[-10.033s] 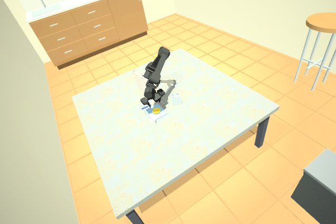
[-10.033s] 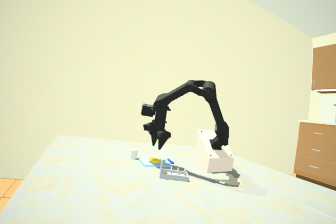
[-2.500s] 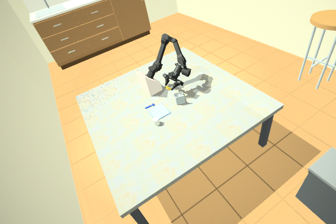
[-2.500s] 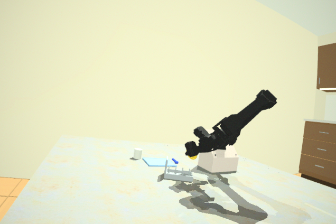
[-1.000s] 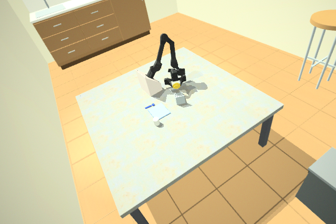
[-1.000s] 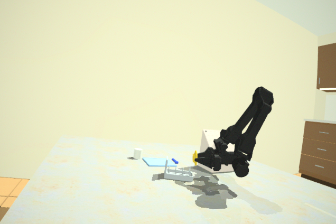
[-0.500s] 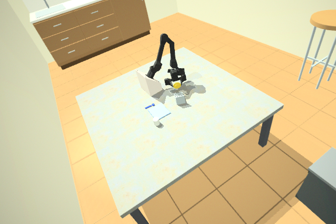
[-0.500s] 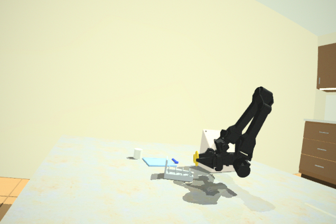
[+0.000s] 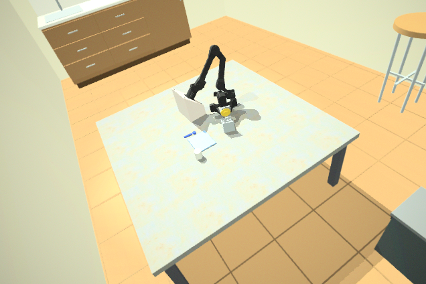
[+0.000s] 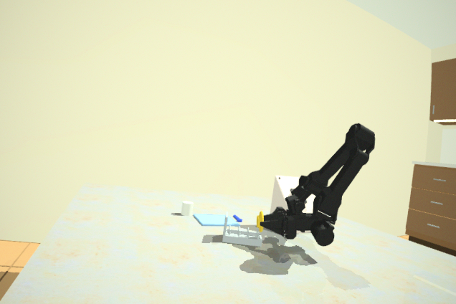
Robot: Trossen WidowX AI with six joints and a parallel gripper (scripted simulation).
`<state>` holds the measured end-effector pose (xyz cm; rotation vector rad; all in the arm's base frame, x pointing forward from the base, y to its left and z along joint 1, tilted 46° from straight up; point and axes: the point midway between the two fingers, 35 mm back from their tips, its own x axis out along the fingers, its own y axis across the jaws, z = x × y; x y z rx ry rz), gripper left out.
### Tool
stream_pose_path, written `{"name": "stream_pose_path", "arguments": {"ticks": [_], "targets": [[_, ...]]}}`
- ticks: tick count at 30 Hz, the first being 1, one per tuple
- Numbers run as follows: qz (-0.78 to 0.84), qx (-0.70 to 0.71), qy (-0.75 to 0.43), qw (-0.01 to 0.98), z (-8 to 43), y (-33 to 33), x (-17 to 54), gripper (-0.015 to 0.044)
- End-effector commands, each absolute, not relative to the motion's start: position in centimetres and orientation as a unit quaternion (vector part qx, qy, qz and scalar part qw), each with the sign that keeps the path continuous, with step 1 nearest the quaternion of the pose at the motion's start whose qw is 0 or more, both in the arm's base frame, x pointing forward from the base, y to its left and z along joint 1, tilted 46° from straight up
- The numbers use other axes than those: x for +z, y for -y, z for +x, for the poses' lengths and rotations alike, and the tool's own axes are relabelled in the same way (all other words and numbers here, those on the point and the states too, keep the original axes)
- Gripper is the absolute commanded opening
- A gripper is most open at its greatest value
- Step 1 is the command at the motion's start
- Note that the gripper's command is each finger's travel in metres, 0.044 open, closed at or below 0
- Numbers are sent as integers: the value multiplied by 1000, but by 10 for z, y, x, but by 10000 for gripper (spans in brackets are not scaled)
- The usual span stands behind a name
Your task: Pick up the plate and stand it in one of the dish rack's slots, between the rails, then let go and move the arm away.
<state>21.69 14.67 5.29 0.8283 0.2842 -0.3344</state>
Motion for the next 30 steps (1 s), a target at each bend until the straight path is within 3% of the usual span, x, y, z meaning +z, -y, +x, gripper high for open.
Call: {"name": "stream_pose_path", "arguments": {"ticks": [1, 30], "targets": [[394, -162, -139, 894, 220, -146, 47, 0], [420, -157, -128, 885, 234, -153, 27, 0]]}}
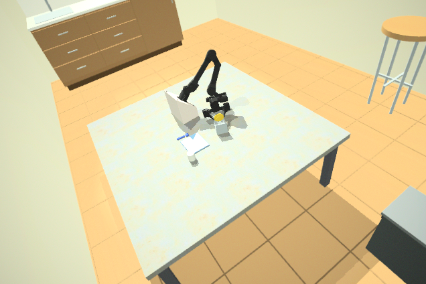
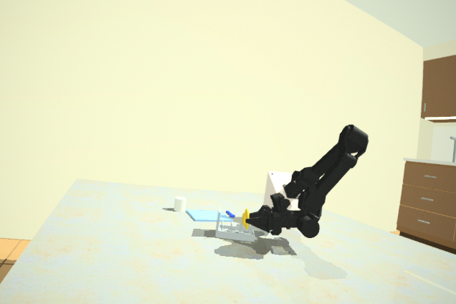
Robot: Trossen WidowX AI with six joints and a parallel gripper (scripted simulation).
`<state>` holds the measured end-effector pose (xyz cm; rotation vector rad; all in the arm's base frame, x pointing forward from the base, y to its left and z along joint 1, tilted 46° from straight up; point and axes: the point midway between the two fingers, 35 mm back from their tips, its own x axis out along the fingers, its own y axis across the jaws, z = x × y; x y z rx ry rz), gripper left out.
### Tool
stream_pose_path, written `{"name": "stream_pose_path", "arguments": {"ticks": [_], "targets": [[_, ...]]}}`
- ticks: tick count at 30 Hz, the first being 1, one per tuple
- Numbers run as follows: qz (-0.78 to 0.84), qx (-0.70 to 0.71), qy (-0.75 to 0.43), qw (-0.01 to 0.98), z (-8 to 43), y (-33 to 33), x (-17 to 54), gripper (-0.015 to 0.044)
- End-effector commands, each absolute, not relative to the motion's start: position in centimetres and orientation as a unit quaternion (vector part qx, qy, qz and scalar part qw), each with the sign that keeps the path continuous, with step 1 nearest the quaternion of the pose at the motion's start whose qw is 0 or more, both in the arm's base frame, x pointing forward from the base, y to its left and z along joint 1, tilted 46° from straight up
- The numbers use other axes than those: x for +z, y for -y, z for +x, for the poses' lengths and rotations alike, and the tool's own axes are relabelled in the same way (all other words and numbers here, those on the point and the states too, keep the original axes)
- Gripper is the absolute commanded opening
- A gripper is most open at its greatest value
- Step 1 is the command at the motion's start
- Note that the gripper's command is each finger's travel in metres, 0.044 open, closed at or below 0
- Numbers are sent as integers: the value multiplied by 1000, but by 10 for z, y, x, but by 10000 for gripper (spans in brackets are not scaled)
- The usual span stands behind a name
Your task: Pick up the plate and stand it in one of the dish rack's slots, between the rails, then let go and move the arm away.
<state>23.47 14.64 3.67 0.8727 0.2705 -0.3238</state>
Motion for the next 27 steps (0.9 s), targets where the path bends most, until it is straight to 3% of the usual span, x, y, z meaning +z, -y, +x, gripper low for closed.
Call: {"name": "stream_pose_path", "arguments": {"ticks": [1, 16, 27], "targets": [[420, -157, -128, 885, 234, -154, 26, 0], [417, -156, -132, 886, 233, -151, 29, 0], [417, -156, -132, 885, 233, -151, 28, 289]]}}
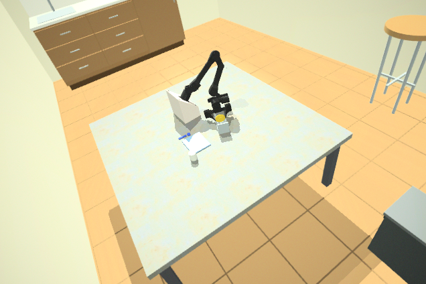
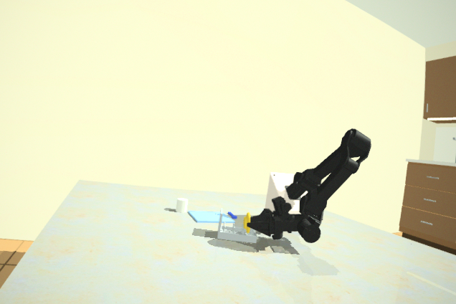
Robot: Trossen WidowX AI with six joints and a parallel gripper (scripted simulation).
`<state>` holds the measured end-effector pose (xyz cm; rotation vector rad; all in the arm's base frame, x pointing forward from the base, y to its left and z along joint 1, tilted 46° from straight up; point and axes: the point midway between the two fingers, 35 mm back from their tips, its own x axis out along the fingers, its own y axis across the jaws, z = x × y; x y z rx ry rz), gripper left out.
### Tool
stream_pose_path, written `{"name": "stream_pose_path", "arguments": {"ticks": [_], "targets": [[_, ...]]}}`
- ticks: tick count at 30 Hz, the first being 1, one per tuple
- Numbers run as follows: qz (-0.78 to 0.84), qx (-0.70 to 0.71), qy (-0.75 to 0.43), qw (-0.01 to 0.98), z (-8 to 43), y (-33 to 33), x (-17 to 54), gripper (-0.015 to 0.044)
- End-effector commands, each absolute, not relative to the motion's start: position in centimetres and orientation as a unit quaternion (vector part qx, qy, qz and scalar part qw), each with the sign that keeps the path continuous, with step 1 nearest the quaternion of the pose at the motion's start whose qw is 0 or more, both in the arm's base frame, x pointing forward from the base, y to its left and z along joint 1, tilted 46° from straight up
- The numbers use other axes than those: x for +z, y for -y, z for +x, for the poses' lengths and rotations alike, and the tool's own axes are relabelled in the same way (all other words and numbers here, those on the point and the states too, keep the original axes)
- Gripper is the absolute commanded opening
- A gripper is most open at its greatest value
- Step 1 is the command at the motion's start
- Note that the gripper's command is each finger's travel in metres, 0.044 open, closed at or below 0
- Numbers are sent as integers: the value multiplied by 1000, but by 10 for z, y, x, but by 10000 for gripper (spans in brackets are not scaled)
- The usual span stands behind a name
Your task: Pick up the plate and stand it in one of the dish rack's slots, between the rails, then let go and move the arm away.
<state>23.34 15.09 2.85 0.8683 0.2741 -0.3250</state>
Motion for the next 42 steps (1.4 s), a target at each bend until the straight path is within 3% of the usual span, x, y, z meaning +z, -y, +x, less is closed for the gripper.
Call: {"name": "stream_pose_path", "arguments": {"ticks": [1, 5, 15, 30, 42], "targets": [[417, -156, -132, 885, 233, -151, 28, 315], [417, -156, -132, 885, 233, -151, 28, 400], [416, -157, -133, 886, 235, -148, 33, 400], [388, -163, -136, 897, 248, -75, 115, 400], [326, -180, -177, 911, 258, -69, 109, 400]]}}
